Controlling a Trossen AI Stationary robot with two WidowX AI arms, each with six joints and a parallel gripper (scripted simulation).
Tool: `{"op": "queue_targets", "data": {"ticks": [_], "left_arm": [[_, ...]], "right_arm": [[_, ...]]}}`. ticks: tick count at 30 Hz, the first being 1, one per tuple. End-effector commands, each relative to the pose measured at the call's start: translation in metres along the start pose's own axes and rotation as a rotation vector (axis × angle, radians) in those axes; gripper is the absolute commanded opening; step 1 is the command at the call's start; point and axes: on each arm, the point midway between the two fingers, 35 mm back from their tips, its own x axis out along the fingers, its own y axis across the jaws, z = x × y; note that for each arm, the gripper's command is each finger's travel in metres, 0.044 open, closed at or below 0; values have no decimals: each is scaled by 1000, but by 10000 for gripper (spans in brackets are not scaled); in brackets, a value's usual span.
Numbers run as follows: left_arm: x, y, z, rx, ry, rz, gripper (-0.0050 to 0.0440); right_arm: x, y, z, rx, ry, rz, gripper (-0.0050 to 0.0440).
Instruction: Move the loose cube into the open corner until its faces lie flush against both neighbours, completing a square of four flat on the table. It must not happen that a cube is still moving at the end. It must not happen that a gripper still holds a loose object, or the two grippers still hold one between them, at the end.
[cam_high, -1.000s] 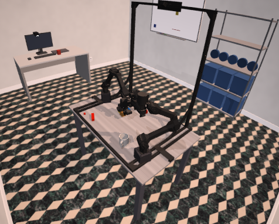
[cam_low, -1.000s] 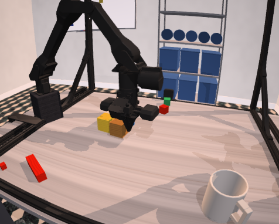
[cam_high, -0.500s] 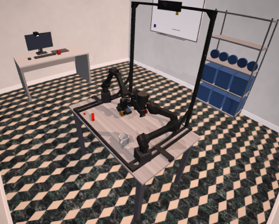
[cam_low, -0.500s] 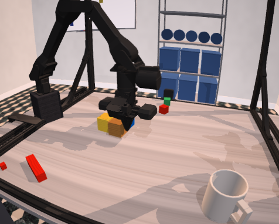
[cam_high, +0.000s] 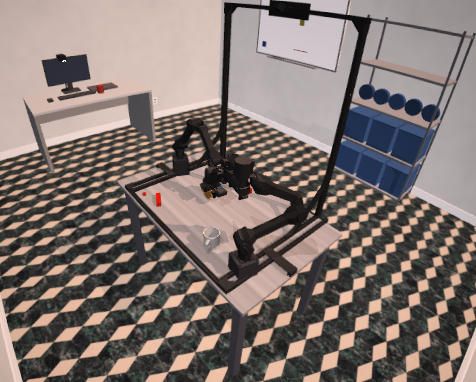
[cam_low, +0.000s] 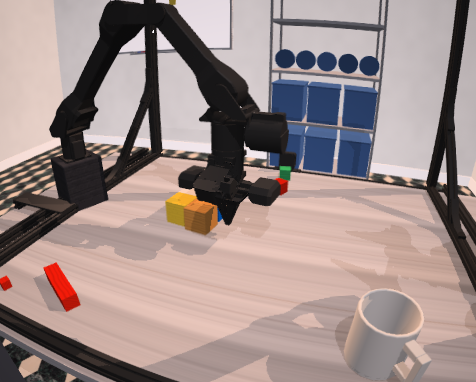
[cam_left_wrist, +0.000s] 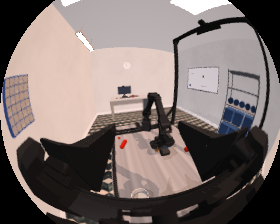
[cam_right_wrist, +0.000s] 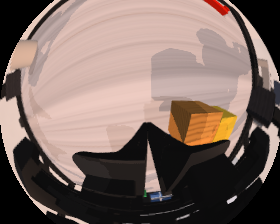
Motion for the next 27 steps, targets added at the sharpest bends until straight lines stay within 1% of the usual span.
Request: {"op": "queue_targets", "data": {"ticks": [1,5,10,12,16,17,27], "left_arm": [[0,0,0,-4,0,-2,400],[0,0,0,-4,0,-2,400],[0,0,0,-4,0,-2,400],[0,0,0,-4,0,-2,400],[0,0,0,-4,0,-2,400],[0,0,0,-4,0,-2,400],[0,0,0,-4,0,-2,400]], "right_arm": [[3,12,0,-2,0,-3,0],[3,23,0,-3,0,-3,0],[3,25,0,-3,0,-3,0],[-8,25,0,-2,0,-1,0],[-45,23,0,-1,0,3,0],[-48,23,0,-1,0,3,0],[-45,22,0,-18,0,1,0]]}}
